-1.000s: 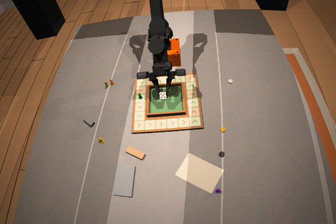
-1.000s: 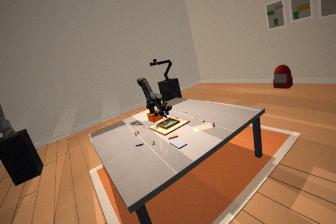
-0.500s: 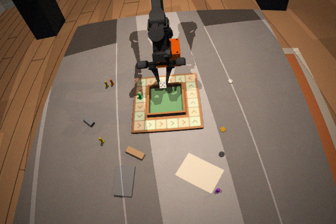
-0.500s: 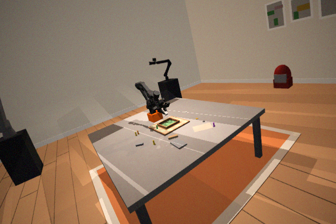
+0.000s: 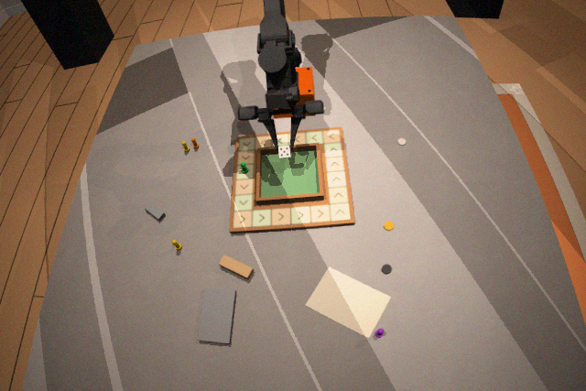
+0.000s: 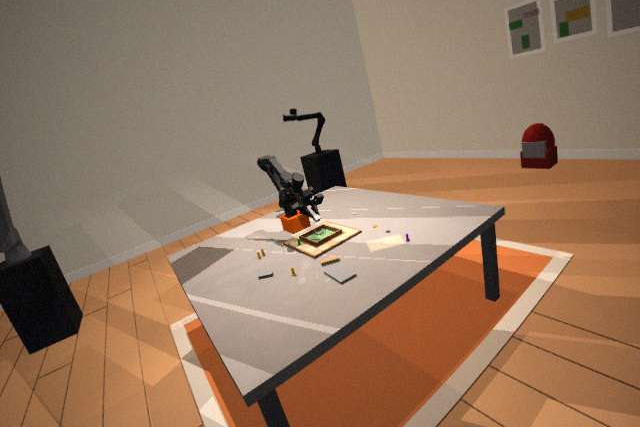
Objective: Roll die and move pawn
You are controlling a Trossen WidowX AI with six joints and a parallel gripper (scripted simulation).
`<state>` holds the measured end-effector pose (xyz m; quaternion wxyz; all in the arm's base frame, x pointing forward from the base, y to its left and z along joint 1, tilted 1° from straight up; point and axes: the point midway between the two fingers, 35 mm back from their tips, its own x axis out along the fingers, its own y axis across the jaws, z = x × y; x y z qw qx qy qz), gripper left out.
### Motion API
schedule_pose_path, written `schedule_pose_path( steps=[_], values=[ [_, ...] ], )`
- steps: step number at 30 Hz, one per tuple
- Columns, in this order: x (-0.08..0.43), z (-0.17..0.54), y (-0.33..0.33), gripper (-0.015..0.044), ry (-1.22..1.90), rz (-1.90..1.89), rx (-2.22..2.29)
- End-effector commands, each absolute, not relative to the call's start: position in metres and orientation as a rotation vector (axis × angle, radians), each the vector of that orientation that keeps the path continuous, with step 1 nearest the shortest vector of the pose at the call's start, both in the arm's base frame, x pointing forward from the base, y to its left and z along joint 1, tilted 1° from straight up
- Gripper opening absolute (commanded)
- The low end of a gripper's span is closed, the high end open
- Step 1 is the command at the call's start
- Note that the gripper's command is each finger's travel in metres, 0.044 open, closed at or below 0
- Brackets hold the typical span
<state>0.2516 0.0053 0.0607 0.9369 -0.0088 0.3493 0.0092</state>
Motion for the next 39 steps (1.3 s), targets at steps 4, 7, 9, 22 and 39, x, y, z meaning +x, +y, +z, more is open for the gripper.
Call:
schedule_pose_path(
  steps=[4,7,9,22,39],
  values=[
    [0.252,0.092,0.006,0.0315,0.712,0.014,-0.015],
    [0.251,0.101,0.006,0.0394,0.713,0.013,-0.015],
    [0.252,0.101,0.006,0.0440,0.721,0.013,-0.015],
    [0.269,0.072,0.005,0.0440,1.333,0.008,-0.020],
    [0.271,0.047,-0.057,0.0230,1.501,0.300,-0.355]
  ],
)
